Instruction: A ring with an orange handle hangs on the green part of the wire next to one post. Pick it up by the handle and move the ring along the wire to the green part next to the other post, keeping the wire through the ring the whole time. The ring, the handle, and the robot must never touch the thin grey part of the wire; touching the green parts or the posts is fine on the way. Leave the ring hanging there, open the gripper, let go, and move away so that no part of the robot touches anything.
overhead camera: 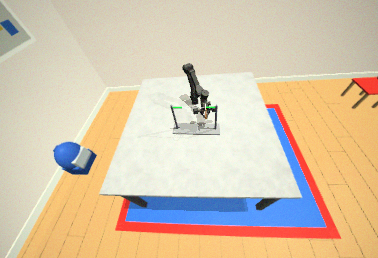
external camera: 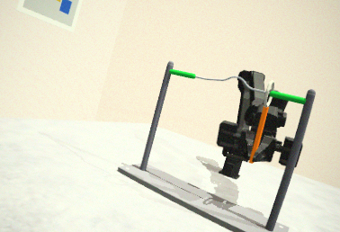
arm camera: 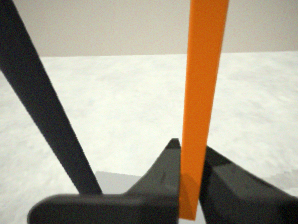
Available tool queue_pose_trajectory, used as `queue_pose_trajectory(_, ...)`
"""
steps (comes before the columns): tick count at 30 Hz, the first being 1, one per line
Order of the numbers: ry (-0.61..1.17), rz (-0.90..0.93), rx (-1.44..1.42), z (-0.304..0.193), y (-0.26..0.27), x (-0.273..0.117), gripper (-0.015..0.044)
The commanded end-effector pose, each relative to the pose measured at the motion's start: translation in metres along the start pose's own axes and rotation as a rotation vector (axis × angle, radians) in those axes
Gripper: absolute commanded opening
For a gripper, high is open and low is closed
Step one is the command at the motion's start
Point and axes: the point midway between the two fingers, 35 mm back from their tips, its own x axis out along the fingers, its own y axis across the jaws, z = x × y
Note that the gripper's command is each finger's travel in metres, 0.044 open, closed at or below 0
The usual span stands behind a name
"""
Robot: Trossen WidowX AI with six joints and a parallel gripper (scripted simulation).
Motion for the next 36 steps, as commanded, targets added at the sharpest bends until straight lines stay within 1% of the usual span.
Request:
queue_pose_trajectory(1,-0.005,-0.004,0.007,0.002,0.003,0.001,-0.0150)
queue_pose_trajectory(21,-0.007,-0.001,0.008,0.002,0.022,0.004,-0.0150)
queue_pose_trajectory(36,-0.007,-0.001,0.008,-0.014,0.022,0.009,-0.0150)
